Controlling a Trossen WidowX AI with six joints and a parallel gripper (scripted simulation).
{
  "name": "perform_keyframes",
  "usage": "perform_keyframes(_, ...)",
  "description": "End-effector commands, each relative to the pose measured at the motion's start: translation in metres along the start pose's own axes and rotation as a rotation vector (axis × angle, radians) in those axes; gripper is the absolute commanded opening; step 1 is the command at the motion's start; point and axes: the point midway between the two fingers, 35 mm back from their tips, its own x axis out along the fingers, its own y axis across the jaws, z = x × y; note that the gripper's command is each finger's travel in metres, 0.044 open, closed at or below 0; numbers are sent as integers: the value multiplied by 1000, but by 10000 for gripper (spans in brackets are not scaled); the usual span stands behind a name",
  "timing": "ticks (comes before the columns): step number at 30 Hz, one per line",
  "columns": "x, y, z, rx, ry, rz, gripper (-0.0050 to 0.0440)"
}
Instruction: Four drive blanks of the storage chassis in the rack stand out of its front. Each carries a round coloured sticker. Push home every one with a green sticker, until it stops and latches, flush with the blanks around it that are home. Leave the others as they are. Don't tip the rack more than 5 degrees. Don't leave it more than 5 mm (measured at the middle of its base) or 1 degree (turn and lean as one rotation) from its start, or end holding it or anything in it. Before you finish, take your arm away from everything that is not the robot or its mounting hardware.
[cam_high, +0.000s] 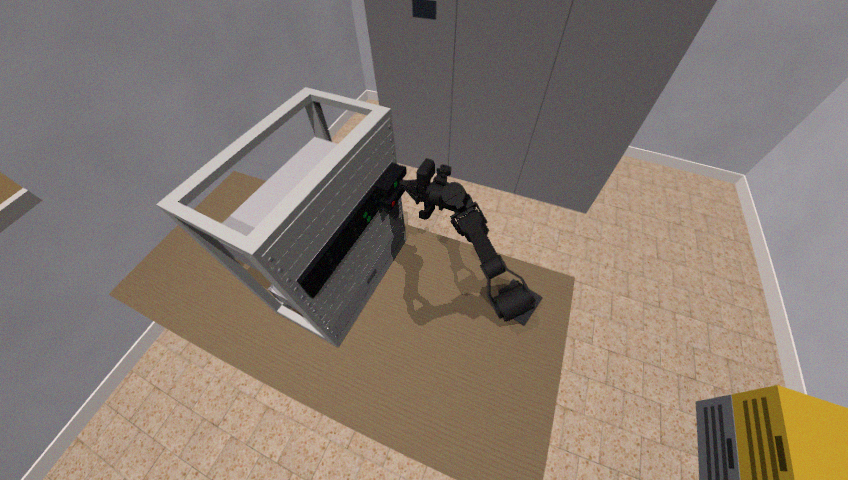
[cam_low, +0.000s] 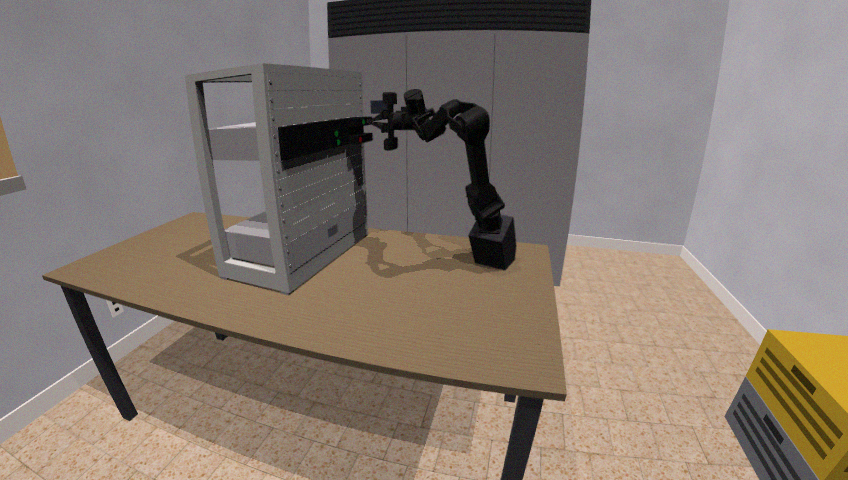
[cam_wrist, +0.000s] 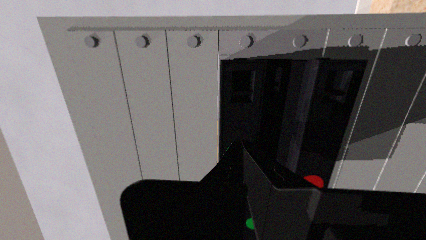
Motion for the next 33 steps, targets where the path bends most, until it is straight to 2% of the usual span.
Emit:
perform_keyframes(1,1,7,-3,-14,3,14,0)
perform_keyframes(33,21,8,-4,-14,3,14,0)
